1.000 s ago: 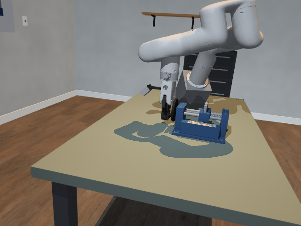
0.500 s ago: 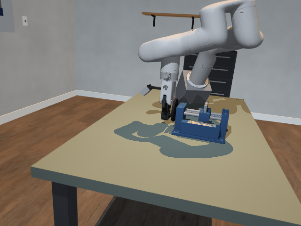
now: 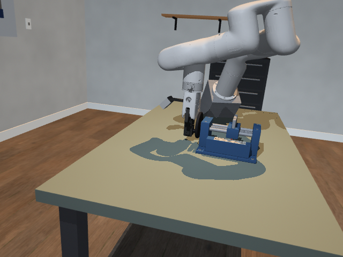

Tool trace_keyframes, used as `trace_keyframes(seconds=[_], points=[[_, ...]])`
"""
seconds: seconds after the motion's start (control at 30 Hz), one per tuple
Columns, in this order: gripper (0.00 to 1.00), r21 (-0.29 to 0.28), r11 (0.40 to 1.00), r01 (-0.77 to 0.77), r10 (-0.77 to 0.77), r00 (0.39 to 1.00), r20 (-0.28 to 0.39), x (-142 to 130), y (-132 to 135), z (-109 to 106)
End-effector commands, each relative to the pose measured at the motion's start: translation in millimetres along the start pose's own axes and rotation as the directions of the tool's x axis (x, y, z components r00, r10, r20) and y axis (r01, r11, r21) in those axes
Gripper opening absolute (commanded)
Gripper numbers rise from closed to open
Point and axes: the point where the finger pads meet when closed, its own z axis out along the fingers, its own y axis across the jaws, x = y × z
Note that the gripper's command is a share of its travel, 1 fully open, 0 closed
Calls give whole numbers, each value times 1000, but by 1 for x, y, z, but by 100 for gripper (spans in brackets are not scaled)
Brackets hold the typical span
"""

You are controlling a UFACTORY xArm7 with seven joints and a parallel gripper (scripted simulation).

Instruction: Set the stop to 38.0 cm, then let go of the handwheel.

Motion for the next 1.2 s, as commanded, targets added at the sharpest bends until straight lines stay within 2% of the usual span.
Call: trace_keyframes(seconds=[0.0, 1.17], points=[[6, 2, 1000, -1, 1, 1000, -2, 1, 0, -1], [6, 2, 1000, -1, 1, 1000, -2, 1, 13, -13]])
